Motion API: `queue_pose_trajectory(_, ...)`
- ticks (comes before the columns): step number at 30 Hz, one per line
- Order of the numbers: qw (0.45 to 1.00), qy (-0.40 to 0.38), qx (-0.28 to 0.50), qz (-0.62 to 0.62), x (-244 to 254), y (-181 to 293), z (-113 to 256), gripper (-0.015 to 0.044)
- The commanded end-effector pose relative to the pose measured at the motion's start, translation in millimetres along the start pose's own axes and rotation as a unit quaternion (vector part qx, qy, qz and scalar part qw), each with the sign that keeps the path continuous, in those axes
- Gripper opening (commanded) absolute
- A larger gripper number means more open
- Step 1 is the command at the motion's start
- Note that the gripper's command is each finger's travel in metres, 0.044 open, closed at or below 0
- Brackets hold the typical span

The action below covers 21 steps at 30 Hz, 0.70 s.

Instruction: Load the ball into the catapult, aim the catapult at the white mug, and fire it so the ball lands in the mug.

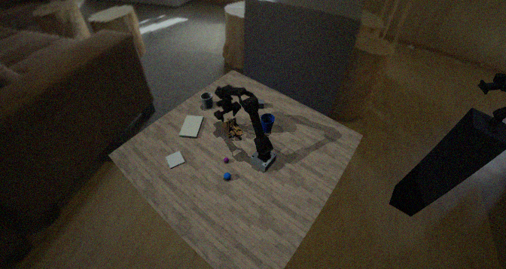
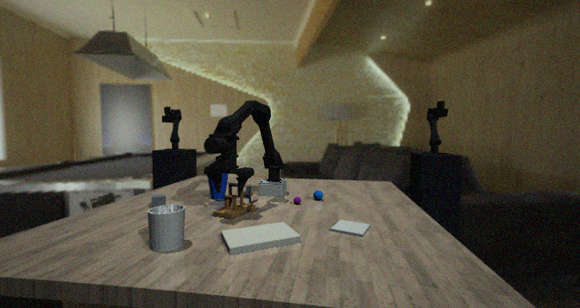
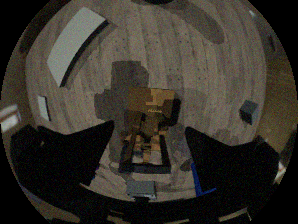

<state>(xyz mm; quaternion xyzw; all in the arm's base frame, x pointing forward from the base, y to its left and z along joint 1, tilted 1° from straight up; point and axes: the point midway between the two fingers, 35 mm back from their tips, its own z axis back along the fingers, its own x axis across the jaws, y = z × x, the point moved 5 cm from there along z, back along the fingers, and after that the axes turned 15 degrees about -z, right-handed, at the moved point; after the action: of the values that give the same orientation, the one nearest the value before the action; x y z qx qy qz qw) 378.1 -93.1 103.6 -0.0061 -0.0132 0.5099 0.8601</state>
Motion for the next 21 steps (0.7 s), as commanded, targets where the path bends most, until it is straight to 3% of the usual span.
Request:
queue_pose_trajectory(1, 1.000, 0.000, 0.003, 0.000, 0.2, 0.5, -8.8, 0.0440)
queue_pose_trajectory(21, 1.000, 0.000, 0.003, 0.000, 0.1, 1.3, -41.3, 0.0440)
